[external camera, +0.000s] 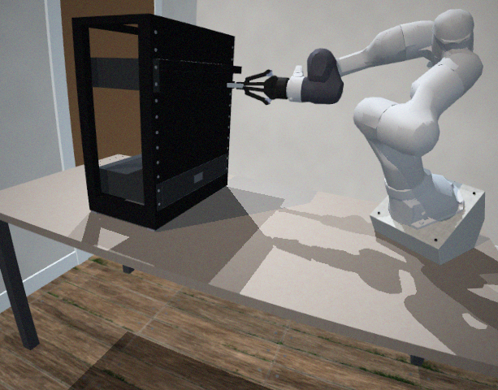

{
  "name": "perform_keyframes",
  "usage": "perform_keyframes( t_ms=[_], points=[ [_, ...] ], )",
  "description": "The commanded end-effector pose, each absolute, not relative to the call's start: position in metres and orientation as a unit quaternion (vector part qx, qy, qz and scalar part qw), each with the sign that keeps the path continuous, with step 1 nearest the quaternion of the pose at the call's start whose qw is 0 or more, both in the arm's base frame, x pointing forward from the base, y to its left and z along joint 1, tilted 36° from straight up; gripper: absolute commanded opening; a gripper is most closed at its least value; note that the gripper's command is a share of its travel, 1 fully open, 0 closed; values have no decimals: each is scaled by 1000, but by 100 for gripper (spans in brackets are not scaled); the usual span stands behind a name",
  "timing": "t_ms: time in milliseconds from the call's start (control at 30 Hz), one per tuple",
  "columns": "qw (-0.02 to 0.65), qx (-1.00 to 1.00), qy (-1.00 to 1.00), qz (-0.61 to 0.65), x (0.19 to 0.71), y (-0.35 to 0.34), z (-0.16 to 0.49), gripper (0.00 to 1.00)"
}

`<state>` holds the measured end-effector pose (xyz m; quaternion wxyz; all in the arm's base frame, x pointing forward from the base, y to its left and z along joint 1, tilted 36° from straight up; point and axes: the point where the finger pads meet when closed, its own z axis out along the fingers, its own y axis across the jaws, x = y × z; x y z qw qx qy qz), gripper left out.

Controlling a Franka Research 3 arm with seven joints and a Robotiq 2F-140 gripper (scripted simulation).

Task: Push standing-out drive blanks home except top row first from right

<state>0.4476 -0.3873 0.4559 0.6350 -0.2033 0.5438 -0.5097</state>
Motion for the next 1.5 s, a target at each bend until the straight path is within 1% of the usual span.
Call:
perform_keyframes(
  t_ms=[0, 1467],
  points=[
    [634, -196, 538, -519, 445, -395, 465, 0],
    [634, -196, 538, -519, 449, -397, 467, 0]
  ],
)
